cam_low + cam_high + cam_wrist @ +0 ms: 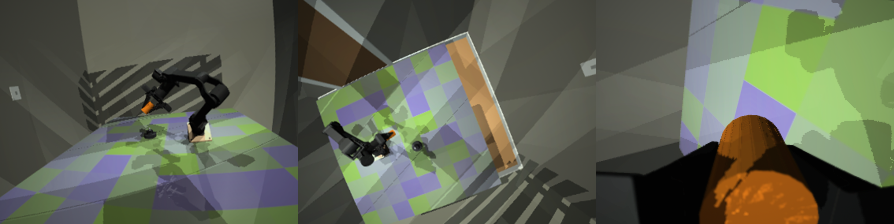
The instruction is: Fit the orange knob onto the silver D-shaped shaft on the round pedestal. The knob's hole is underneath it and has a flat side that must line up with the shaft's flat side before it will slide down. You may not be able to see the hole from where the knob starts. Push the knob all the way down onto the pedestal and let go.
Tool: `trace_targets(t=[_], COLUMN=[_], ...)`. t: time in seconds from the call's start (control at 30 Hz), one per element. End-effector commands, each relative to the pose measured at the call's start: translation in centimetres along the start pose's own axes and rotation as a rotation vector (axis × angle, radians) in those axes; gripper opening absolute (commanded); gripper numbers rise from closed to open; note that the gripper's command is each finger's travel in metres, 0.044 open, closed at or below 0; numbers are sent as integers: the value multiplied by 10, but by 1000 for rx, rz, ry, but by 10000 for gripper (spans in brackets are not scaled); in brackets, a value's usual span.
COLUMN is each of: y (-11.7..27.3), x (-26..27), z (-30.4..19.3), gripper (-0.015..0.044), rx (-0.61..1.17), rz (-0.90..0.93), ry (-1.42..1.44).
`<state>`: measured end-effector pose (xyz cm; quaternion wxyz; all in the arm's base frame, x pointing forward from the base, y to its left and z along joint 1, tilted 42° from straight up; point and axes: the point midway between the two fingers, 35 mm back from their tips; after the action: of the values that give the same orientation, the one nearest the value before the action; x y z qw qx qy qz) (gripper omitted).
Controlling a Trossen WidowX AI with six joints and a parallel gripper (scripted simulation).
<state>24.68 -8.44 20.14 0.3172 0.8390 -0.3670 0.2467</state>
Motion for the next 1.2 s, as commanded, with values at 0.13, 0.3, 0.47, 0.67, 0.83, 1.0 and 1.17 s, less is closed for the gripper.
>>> trace_targets(t=[0.13, 0.3, 0.47, 0.67, 0.83, 1.0, 1.17], y=[-15, -25, -35, -48, -57, -64, -80], x=[-8, -14, -20, -28, -33, -38, -51], z=[-1, -2, -2, -2, -2, -1, 2], gripper=[0, 0, 0, 0, 0, 0, 0], rx=[-10, -15, -21, -30, -37, -39, -39], rz=[-208, -352, -495, -665, -796, -819, -825], ry=[12, 14, 16, 20, 23, 27, 35])
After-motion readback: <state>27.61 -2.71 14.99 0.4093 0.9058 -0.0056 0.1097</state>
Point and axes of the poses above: the point midway between the two fingers, 35 mm back from their tips, its own y axis back along the fingers, its own x axis across the jaws, z = x × y, and after that the axes turned 3 degrees about -y, right-handed
